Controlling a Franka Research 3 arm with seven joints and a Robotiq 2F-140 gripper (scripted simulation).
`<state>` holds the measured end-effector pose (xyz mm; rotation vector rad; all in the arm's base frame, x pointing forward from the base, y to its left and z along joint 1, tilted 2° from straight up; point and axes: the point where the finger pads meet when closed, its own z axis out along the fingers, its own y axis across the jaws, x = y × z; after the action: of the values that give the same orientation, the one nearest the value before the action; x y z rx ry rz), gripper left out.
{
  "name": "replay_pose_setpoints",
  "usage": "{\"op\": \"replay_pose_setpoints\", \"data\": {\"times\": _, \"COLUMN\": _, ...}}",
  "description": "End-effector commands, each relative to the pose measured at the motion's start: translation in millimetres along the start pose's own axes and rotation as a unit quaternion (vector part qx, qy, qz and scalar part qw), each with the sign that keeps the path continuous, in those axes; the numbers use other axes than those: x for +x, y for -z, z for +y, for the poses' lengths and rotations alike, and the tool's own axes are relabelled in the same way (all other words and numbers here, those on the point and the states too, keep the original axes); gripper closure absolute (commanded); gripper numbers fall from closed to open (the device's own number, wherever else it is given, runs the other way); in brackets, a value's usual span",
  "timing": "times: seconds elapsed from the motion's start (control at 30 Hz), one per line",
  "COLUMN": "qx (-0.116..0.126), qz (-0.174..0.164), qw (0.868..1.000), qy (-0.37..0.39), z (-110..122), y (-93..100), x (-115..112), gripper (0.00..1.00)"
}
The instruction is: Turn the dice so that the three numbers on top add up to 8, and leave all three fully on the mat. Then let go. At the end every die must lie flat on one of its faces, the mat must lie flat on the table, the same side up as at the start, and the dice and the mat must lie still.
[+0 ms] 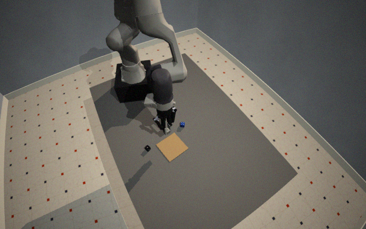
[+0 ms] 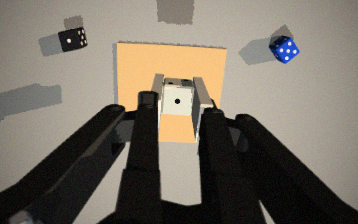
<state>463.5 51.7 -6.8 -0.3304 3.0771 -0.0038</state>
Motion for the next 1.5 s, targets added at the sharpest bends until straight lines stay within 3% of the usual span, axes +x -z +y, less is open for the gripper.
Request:
{"op": "replay_pose_setpoints", "data": {"times": 0.0, "qx": 0.005, "qz": 0.008, "qw": 0.999, "qy": -0.050, "z": 1, "y": -0.7, "x": 1, "gripper": 0.87}}
{"op": "replay_pose_setpoints", "data": {"times": 0.5, "qx": 0.005, "qz": 0.008, "qw": 0.999, "qy": -0.050, "z": 1, "y": -6.0, "x": 1, "gripper": 0.87}}
{"op": "replay_pose_setpoints", "data": {"times": 1.2, "qx": 0.005, "qz": 0.008, "qw": 0.999, "qy": -0.050, "z": 0, "y": -83.9, "x": 2, "gripper": 0.87}}
{"op": "replay_pose_setpoints", "data": {"times": 1.47, "qx": 0.005, "qz": 0.008, "qw": 0.999, "qy": -0.050, "z": 0, "y": -96.5, "x": 3, "gripper": 0.87}}
